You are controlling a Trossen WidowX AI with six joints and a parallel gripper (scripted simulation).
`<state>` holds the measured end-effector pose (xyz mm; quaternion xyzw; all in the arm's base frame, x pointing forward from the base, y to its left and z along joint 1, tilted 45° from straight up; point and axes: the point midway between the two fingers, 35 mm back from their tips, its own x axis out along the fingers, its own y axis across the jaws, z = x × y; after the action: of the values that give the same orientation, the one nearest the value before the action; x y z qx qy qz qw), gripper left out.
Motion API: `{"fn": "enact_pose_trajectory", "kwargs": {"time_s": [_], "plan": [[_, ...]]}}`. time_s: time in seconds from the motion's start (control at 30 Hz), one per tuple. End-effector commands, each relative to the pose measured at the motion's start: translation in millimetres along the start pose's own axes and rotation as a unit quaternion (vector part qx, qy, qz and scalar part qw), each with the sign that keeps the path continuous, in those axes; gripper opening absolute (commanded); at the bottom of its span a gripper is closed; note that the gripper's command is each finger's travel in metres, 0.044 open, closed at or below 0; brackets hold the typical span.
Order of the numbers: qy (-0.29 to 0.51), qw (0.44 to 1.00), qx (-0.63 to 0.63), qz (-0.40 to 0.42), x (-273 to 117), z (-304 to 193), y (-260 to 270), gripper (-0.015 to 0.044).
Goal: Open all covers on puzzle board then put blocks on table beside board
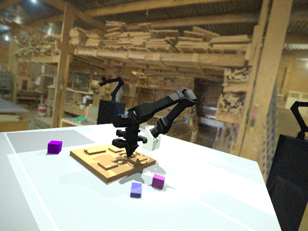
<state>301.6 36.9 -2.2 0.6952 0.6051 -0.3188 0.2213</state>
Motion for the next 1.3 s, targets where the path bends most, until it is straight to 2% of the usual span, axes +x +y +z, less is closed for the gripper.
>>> {"fn": "enact_pose_trajectory", "kwargs": {"time_s": [0.0,1.27], "plan": [[0.002,1.000,0.000,0.002,-3.5,-3.2,3.1,0.0000],[0.000,1.000,0.000,0.002,-52.2,-2.8,4.7,0.0000]]}}
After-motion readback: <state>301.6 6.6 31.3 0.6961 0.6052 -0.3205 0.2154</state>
